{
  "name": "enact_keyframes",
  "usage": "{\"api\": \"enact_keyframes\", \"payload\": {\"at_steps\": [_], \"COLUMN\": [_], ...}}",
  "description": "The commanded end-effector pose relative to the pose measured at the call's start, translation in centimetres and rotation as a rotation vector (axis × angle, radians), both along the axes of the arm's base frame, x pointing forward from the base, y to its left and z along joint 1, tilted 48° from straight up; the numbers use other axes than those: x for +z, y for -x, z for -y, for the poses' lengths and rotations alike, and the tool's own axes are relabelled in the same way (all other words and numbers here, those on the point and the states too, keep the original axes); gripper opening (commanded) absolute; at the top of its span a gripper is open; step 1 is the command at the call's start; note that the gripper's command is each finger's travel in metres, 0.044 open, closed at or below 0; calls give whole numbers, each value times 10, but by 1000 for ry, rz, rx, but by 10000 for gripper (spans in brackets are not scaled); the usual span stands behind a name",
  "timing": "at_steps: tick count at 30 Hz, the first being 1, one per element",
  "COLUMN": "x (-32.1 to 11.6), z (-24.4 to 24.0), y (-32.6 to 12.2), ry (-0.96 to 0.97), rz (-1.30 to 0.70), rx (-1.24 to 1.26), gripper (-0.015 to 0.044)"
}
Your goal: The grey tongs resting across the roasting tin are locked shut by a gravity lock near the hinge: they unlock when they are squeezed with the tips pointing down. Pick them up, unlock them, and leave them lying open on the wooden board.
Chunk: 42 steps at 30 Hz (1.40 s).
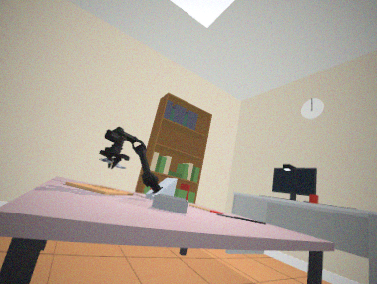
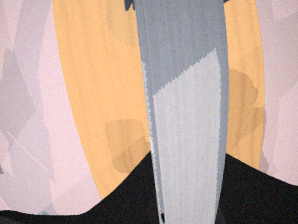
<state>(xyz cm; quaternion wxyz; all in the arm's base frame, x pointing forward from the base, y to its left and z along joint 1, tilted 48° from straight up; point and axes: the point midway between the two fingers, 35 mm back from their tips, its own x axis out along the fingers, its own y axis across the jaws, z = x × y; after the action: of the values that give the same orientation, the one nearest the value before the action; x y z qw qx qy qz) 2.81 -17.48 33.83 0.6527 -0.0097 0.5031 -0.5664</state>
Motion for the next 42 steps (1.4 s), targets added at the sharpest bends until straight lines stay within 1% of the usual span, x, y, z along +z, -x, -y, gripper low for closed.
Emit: {"api": "enact_keyframes", "payload": {"at_steps": [1,42], "x": [-3,-42], "z": [4,50], "y": [-1,10], "ry": [-6,-28], "rz": [-2,-41], "rx": [5,10], "gripper": [-150,-150]}}
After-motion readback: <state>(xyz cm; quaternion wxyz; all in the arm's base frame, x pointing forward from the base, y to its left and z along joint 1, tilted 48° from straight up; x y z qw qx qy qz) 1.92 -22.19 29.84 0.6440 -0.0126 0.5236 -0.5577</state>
